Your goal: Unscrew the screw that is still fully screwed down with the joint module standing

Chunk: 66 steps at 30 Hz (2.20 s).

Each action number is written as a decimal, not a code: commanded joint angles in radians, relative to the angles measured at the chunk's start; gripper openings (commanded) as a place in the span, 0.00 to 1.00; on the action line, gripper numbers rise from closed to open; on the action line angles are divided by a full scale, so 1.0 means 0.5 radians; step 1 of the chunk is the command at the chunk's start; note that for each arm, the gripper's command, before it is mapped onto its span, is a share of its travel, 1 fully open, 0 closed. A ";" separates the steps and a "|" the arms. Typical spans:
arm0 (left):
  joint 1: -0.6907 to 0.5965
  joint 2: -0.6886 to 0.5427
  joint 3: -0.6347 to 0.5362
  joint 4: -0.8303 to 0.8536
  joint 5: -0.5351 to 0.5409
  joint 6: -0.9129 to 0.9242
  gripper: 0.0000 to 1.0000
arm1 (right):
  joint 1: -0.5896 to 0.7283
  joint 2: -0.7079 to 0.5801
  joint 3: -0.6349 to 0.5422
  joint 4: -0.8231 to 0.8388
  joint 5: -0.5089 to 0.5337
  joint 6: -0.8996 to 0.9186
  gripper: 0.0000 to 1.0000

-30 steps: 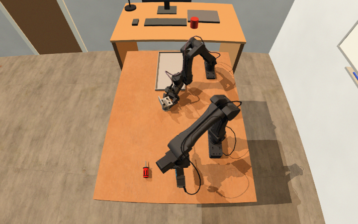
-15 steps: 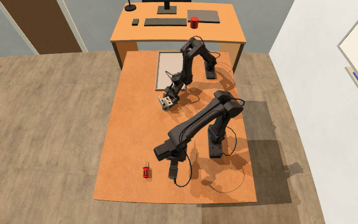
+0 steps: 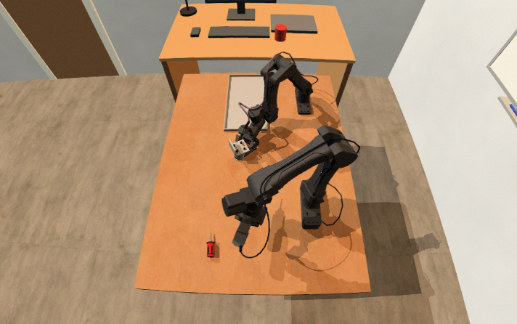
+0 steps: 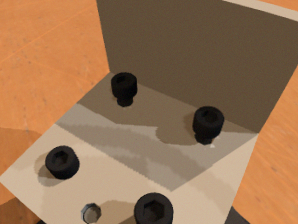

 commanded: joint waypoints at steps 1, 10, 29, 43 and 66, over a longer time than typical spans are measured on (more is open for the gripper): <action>-0.053 -0.117 0.038 0.155 -0.011 0.082 0.42 | 0.011 0.022 -0.034 -0.039 -0.008 0.013 0.59; -0.167 -0.202 -0.087 0.267 0.001 0.167 0.42 | 0.011 0.022 -0.034 -0.039 -0.008 0.013 0.59; -0.494 -0.468 -0.227 0.556 -0.006 0.402 0.42 | 0.011 0.022 -0.034 -0.039 -0.008 0.013 0.59; -0.700 -0.614 -0.387 0.759 -0.002 0.559 0.42 | 0.011 0.022 -0.034 -0.039 -0.008 0.013 0.59; -1.122 -0.938 -0.605 1.101 -0.017 0.855 0.42 | 0.011 0.022 -0.034 -0.039 -0.008 0.013 0.59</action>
